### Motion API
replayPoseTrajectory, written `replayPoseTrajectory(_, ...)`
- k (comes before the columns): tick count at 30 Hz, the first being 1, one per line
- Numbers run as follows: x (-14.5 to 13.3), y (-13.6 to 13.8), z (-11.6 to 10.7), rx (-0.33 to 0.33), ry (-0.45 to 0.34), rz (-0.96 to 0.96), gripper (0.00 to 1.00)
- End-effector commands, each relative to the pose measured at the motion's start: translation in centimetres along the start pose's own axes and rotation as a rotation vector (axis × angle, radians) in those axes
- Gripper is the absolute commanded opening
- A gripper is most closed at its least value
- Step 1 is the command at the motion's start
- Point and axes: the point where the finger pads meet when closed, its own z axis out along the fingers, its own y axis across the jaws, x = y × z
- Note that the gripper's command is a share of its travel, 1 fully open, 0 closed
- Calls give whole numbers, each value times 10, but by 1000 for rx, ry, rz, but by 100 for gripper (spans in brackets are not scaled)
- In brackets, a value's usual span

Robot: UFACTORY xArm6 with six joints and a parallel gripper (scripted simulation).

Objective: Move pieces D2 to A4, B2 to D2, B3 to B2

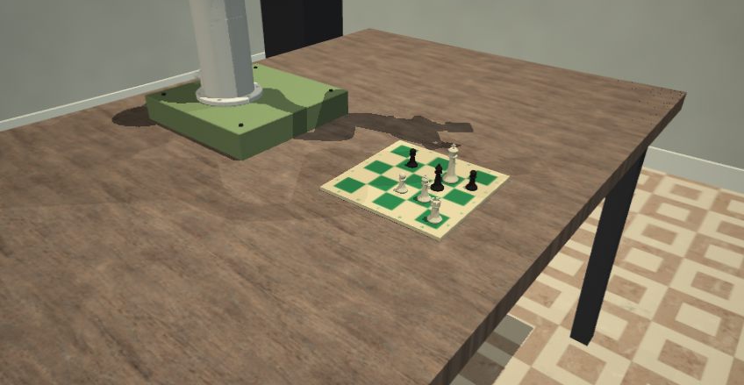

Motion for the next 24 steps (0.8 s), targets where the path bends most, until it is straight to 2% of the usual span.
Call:
replayPoseTrajectory(1,-41,40,0,24,-94,192,100)
replayPoseTrajectory(2,-41,40,0,24,-94,192,100)
replayPoseTrajectory(3,-77,64,0,48,-158,328,100)
replayPoseTrajectory(6,-84,69,0,48,-158,328,100)
replayPoseTrajectory(7,-119,86,-3,76,-218,462,100)
replayPoseTrajectory(9,-119,87,-3,76,-218,462,100)
replayPoseTrajectory(10,-154,99,-8,108,-273,594,100)
replayPoseTrajectory(12,-154,99,-8,108,-273,594,100)
replayPoseTrajectory(13,-187,107,-14,145,-323,724,100)
replayPoseTrajectory(14,-187,107,-14,145,-323,724,100)
replayPoseTrajectory(15,-215,111,-22,180,-362,836,100)
replayPoseTrajectory(19,-217,112,-22,185,-368,851,100)
replayPoseTrajectory(21,-226,122,-7,307,-411,803,100)
replayPoseTrajectory(22,-226,122,-7,307,-411,803,100)
replayPoseTrajectory(23,-230,127,1,372,-421,774,100)
replayPoseTrajectory(24,-230,127,1,372,-421,774,100)
